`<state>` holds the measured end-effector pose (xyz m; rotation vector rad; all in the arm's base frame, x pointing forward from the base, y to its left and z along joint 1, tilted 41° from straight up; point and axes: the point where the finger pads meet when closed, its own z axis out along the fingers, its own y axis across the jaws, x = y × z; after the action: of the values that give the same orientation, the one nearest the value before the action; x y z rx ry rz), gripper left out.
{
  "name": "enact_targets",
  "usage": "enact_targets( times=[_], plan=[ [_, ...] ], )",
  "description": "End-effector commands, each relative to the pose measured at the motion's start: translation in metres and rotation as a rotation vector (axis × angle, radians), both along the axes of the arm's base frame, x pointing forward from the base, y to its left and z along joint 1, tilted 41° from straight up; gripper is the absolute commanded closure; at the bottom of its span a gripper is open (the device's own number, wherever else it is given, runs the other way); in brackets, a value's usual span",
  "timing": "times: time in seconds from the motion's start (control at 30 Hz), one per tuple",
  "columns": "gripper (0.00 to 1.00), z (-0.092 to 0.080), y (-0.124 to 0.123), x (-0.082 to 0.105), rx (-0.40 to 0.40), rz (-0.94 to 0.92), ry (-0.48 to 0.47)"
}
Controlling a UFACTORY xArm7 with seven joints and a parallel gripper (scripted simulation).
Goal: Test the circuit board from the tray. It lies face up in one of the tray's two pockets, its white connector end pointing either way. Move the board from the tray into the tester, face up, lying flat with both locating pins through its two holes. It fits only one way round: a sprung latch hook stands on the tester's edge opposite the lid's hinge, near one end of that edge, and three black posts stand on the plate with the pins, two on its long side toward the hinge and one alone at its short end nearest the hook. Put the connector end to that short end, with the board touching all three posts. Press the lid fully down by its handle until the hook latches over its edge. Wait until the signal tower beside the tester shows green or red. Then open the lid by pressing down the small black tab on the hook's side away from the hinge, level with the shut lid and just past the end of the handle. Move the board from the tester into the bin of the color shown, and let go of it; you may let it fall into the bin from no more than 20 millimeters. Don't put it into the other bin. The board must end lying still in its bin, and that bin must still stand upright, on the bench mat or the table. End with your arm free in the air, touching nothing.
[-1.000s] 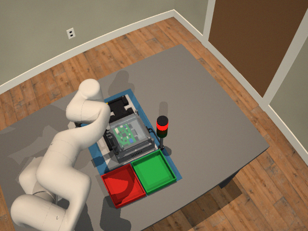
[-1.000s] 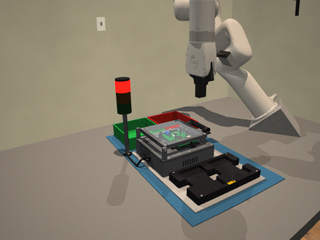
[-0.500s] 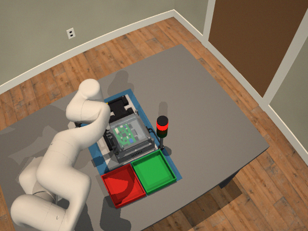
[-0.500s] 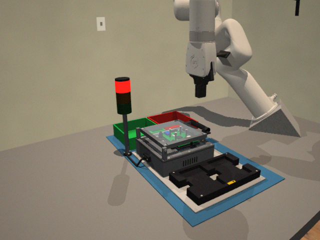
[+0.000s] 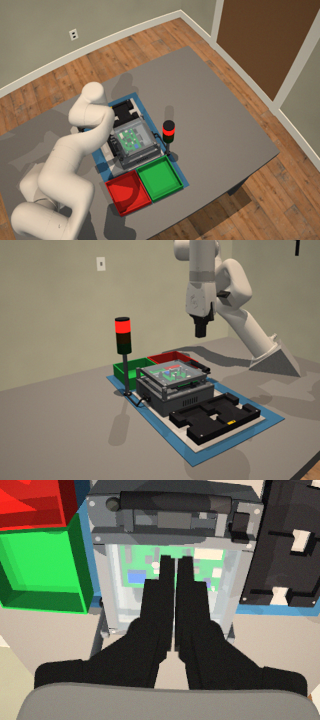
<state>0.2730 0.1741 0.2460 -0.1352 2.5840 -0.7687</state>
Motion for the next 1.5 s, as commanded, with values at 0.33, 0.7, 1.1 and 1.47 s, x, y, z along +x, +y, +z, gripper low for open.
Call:
enact_targets(
  times=[0.33, 0.7, 1.1, 1.47],
  plan=[
    [1.0, 0.001, 0.001, 0.0, 0.002, 0.003, -0.002],
    [1.0, 0.001, 0.001, 0.0, 0.002, 0.003, -0.002],
    [1.0, -0.01, 0.019, 0.001, 0.002, 0.003, -0.002],
    [1.0, -0.029, 0.049, 0.002, 0.002, 0.003, -0.002]
  ],
)
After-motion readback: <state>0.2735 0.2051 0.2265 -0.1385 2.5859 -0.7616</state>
